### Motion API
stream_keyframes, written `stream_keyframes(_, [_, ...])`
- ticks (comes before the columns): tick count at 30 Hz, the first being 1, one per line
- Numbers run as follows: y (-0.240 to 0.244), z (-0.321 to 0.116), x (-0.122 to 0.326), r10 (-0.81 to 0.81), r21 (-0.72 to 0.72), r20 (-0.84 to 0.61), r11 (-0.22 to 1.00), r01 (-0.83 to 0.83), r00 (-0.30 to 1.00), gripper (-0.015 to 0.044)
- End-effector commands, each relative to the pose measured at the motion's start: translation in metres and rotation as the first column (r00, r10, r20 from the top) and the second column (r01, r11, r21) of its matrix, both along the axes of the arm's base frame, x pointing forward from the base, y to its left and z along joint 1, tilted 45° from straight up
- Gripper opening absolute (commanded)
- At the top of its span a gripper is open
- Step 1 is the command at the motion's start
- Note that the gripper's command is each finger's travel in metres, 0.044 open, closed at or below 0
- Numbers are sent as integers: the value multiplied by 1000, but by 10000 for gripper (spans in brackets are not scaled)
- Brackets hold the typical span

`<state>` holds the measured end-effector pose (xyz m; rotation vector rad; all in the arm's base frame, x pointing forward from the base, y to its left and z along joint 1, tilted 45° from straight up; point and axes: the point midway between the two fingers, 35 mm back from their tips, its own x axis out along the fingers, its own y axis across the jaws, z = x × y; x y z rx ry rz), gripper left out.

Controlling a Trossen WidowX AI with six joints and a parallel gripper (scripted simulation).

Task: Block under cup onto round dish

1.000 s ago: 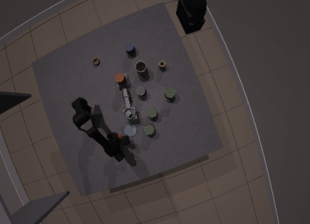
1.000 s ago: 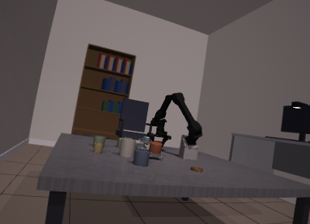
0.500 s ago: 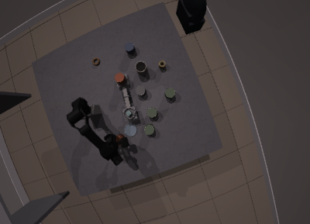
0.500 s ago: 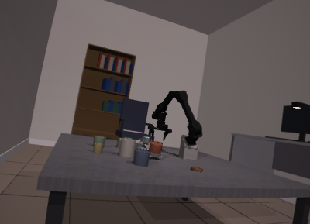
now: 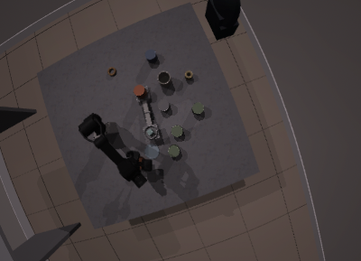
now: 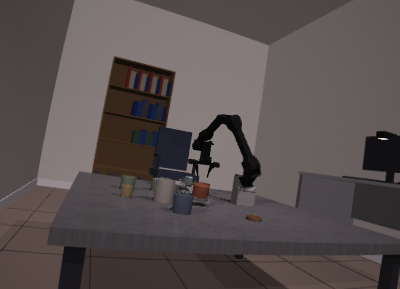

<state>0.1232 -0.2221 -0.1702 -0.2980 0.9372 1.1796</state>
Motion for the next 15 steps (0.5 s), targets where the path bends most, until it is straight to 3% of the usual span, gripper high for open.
stream_keyframes(1, [1, 9, 11, -123, 5, -102, 992, 124, 987, 260])
stream_keyframes(15, [6, 32, 41, -453, -51, -393, 880, 473, 800, 260])
